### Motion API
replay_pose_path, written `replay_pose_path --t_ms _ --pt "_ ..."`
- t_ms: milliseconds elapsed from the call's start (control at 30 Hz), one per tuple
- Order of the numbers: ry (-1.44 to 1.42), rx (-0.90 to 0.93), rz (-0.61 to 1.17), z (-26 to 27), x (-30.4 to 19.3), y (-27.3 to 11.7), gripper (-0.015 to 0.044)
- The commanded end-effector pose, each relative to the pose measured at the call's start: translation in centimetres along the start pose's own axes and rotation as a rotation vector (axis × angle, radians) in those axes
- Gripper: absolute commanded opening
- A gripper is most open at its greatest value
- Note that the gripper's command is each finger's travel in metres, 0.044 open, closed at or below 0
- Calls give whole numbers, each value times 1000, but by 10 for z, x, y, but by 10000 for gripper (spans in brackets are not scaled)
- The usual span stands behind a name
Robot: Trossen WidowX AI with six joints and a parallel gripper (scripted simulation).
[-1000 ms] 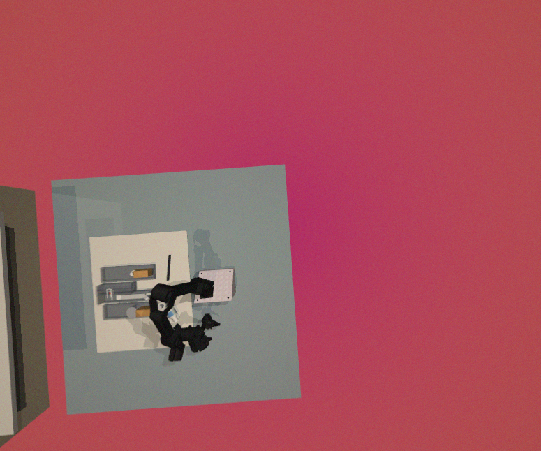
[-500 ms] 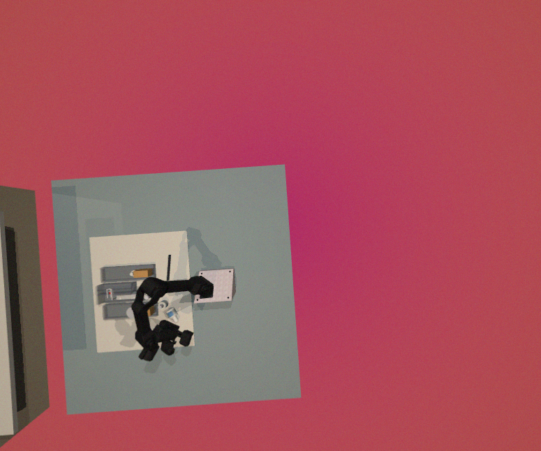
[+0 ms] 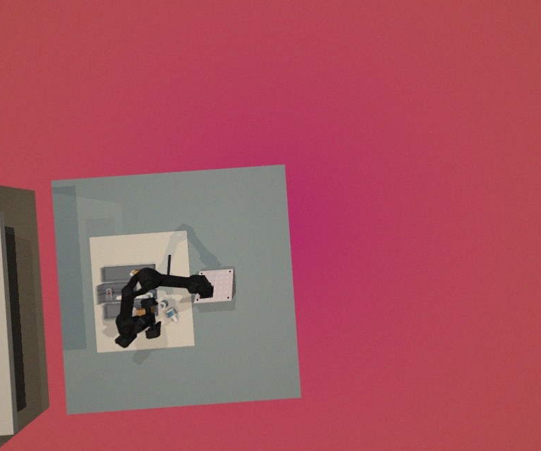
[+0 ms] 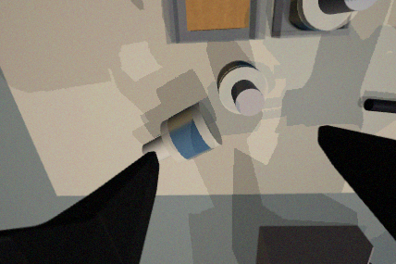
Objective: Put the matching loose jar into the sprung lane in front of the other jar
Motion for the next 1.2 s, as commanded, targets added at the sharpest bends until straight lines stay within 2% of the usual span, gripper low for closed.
replay_pose_path --t_ms 0,200,633,1167 --pt "114 -41 -32 -10 8 -1 440" --pt "114 -41 -32 -10 8 1 440" --pt "114 -43 -32 -13 8 48 440" --pt "114 -43 -32 -14 9 71 440"
Point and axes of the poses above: the point midway between the two fingers, 35 mm back from their tips, its own y axis out along the fingers, its own z axis across the jaws, x = y × z, the point moved 8 cm from there along -y, back along the fingers, and after that the axes turned 2 degrees about y, right-handed, at the moved point
